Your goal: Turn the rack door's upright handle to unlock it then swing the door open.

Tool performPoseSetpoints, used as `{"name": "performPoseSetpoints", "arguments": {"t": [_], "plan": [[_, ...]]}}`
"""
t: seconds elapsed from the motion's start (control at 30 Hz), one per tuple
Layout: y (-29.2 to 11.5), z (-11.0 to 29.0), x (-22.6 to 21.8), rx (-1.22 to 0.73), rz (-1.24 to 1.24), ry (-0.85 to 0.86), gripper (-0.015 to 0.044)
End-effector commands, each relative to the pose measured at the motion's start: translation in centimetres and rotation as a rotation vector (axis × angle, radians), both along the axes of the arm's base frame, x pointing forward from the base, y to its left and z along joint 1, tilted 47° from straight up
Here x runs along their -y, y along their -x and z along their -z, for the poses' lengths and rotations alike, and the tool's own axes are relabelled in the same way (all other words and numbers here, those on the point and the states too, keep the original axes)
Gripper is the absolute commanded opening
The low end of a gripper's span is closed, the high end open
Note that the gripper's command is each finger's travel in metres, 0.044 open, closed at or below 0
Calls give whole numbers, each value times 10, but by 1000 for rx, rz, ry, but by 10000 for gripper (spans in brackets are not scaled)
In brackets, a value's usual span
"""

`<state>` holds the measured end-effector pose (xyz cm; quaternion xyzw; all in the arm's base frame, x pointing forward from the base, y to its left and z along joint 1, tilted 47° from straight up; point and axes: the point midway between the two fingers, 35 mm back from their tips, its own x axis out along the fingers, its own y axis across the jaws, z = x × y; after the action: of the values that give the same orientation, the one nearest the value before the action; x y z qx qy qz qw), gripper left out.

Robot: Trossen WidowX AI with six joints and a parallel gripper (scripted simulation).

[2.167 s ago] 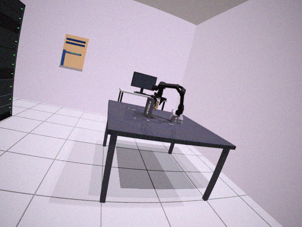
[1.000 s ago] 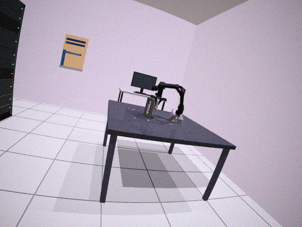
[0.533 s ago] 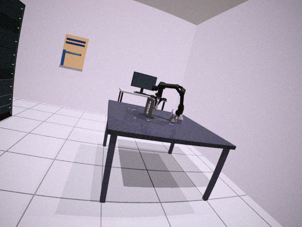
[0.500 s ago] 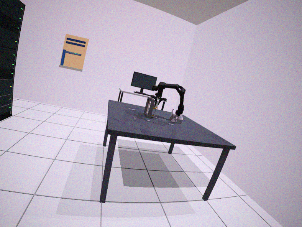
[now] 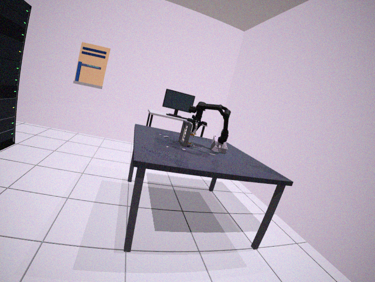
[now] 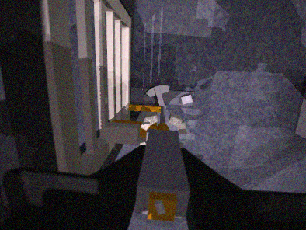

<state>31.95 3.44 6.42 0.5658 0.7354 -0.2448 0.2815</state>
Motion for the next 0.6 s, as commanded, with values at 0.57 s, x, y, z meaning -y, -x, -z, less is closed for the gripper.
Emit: {"name": "performPoseSetpoints", "arguments": {"t": [0.57], "plan": [[22,10,16,257,-261,-76,18]]}}
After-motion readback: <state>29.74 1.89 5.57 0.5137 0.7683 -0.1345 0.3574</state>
